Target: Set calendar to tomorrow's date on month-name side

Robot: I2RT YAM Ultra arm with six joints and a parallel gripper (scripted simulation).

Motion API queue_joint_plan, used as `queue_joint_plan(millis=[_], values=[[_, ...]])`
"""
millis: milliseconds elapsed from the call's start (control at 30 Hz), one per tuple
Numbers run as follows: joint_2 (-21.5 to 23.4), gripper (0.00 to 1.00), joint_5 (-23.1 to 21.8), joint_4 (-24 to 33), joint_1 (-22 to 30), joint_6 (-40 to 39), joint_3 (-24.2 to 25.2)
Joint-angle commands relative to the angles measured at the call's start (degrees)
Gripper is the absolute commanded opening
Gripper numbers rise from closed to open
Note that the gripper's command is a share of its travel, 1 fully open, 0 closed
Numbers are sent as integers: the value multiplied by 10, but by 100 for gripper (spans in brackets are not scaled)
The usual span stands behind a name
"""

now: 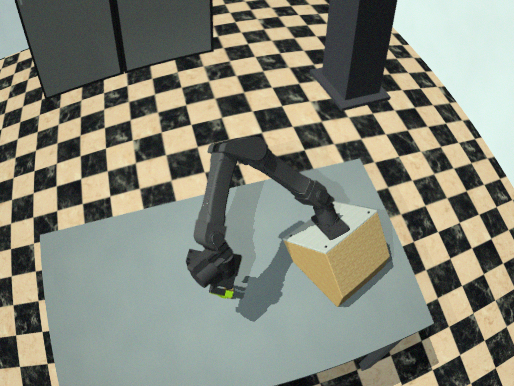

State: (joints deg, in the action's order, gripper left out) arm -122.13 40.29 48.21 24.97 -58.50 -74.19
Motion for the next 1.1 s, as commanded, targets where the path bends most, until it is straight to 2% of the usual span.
queue_joint_plan(millis=[0,133,467,567,600,833,900,1033,1067], values=[[18,100,7,-3,16,44,-16],[20,100,7,3,17,160,-12],[22,100,6,6,18,345,-1],[22,100,6,7,18,357,0],[22,100,6,8,19,403,3],[24,100,6,7,19,510,8],[24,100,5,9,20,560,-12],[25,100,5,9,20,643,-11],[25,100,5,9,20,643,-11]])
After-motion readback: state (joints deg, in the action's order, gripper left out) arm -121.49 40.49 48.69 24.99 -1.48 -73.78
